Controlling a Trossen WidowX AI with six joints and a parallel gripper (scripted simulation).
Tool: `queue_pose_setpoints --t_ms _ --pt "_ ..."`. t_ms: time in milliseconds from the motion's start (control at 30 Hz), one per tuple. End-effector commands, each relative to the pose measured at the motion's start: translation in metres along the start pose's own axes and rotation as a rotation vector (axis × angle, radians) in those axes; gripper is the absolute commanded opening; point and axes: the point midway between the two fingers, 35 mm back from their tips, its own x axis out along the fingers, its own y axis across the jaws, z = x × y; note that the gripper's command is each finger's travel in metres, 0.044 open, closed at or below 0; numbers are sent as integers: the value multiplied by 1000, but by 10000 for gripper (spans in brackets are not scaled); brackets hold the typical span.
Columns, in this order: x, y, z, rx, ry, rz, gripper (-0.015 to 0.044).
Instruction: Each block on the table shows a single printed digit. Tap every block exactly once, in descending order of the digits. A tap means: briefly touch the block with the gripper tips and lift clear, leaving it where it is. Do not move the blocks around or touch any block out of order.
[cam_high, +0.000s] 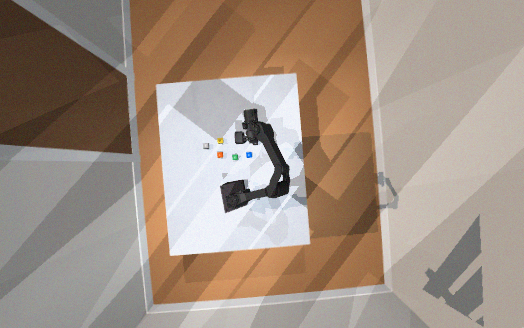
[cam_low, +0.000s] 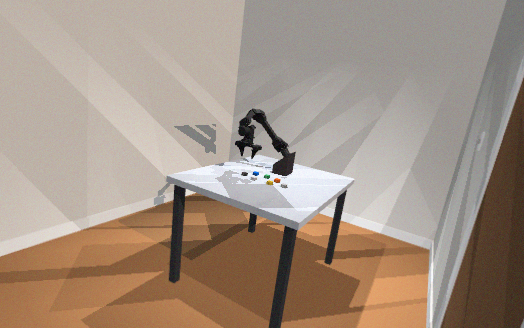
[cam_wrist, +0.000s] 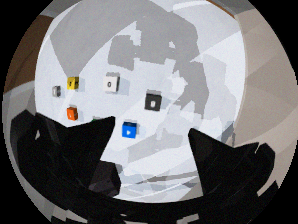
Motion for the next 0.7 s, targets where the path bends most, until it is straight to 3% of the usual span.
queue_pose_setpoints --t_ms 0,533,667 --pt "1 -2 -4 -19 4 -2 400" --pt "1 1 -2 -19 4 0 400" --pt "-2 61 20 -21 1 27 400"
